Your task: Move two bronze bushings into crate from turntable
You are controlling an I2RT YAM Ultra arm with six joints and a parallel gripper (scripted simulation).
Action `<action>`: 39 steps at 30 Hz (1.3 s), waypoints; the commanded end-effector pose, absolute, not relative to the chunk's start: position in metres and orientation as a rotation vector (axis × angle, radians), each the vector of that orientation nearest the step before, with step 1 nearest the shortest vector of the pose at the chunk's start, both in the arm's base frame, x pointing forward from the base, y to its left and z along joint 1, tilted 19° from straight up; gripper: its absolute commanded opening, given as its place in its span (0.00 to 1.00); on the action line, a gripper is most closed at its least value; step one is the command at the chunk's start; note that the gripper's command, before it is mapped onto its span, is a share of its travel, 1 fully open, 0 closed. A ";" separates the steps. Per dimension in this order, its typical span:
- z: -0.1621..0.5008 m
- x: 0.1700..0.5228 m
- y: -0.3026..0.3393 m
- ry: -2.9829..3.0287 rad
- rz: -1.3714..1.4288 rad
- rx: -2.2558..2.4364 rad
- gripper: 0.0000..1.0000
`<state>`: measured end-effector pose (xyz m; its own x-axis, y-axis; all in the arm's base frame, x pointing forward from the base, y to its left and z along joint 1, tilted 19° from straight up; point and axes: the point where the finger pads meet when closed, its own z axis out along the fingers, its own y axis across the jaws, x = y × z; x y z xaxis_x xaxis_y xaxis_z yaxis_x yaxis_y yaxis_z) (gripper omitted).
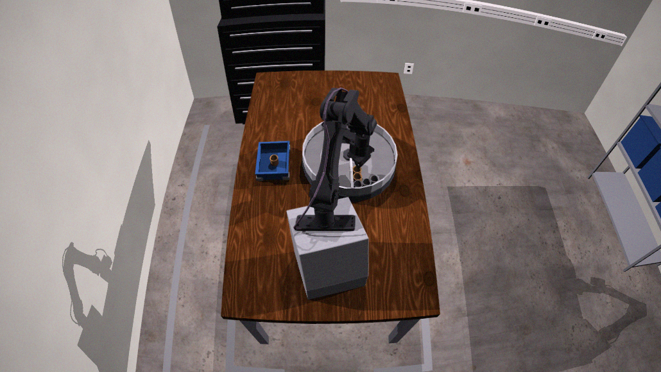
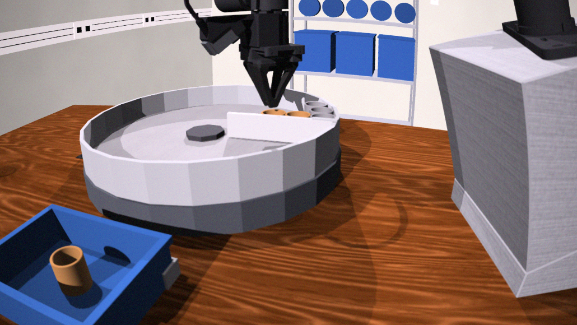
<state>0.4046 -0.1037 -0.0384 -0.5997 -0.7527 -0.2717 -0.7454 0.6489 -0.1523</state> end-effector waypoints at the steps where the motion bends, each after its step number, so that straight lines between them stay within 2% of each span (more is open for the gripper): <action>1: -0.017 0.417 -0.114 2.529 -0.079 -1.160 0.15; 13: -0.033 0.414 -0.113 2.558 -0.042 -1.163 0.15; 39: -0.021 0.421 -0.115 2.532 -0.077 -1.157 0.15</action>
